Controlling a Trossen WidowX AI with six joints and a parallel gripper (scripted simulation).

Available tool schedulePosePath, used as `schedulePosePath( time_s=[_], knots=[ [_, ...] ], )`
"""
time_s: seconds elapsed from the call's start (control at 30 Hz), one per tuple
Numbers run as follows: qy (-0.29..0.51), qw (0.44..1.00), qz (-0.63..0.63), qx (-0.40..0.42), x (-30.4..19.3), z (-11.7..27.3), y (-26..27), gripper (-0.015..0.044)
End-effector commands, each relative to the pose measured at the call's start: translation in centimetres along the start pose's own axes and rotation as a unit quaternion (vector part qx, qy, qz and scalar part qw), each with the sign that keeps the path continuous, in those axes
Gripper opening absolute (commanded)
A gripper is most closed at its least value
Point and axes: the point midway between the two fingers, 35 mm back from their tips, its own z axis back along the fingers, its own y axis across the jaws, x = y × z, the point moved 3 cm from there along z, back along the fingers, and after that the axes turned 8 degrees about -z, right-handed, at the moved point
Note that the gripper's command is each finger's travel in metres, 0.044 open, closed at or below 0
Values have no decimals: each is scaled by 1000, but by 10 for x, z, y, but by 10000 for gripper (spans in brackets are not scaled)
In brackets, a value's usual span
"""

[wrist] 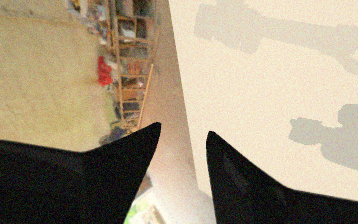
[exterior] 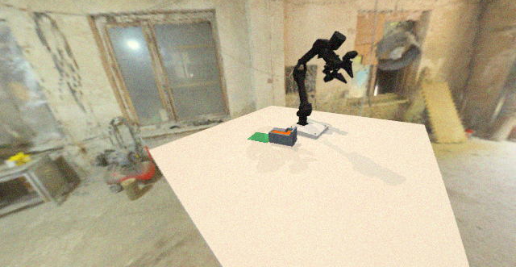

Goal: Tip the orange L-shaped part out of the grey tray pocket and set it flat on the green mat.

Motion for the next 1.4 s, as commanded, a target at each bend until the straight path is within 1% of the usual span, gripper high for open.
schedulePosePath(
  time_s=[0.0,0.17,0.37,0.57,0.77,0.87,1.17,1.27,1.37],
  knots=[
    [-81,992,74,-66,64,-28,-10,180],
    [-118,976,125,-133,115,-40,-28,180],
    [-126,951,181,-217,171,-45,-57,180],
    [-95,922,229,-296,218,-42,-96,180],
    [-32,894,269,-357,254,-33,-144,180],
    [-17,889,276,-365,260,-31,-153,180],
    [-17,889,276,-365,260,-32,-154,180],
    [-17,889,276,-365,266,-45,-164,180],
    [-17,889,276,-365,273,-68,-184,180]
  ],
)
